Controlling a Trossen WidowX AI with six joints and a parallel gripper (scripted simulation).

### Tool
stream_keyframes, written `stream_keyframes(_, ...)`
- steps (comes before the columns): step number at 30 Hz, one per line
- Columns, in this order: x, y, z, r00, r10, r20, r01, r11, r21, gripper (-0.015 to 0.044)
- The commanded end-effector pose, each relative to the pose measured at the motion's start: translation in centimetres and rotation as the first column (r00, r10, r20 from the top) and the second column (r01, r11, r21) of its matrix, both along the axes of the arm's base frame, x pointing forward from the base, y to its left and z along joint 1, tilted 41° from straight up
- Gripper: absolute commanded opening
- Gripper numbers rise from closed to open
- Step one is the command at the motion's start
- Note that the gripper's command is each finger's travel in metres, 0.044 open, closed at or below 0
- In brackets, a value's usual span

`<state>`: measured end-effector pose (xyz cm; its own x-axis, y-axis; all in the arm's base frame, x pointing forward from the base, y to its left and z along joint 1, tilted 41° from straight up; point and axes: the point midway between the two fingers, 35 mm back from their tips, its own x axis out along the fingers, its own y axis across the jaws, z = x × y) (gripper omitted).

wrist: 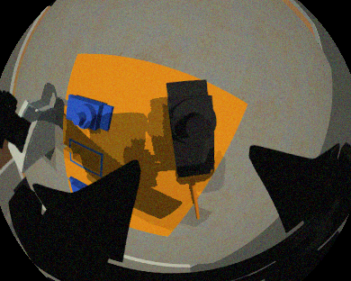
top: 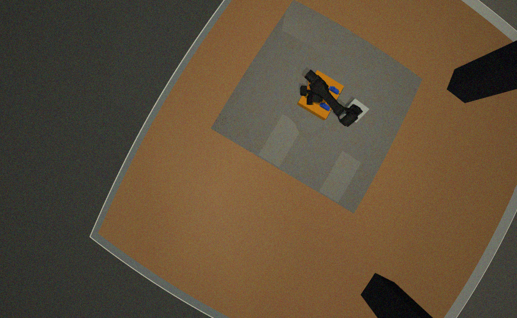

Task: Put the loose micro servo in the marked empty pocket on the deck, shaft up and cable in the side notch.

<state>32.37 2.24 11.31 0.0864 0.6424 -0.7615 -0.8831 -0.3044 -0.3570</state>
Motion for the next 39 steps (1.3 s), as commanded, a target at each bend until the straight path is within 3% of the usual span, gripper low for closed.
stream_keyframes(1, -0.1, 0.7, -0.7, 1.0, -0.001, -0.009, 0.001, 1.0, 0.006, 0.044)
stream_keyframes(3, -0.1, 0.7, -0.8, 1.0, -0.001, -0.009, 0.001, 1.0, 0.006, 0.044)
stream_keyframes(16, -0.1, 0.7, -0.8, 1.0, -0.001, -0.009, 0.001, 1.0, 0.006, 0.0099)
stream_keyframes(21, -0.1, 0.7, -0.8, 1.0, -0.001, -0.009, 0.001, 1.0, 0.006, 0.0065)
stream_keyframes(24, -0.1, 0.4, -0.4, 1.0, -0.001, -0.009, 0.001, 1.0, 0.005, 0.0)
stream_keyframes(39, -1.3, -1.0, 1.6, 1.0, -0.001, -0.01, 0.001, 1.0, 0.005, 0.0)
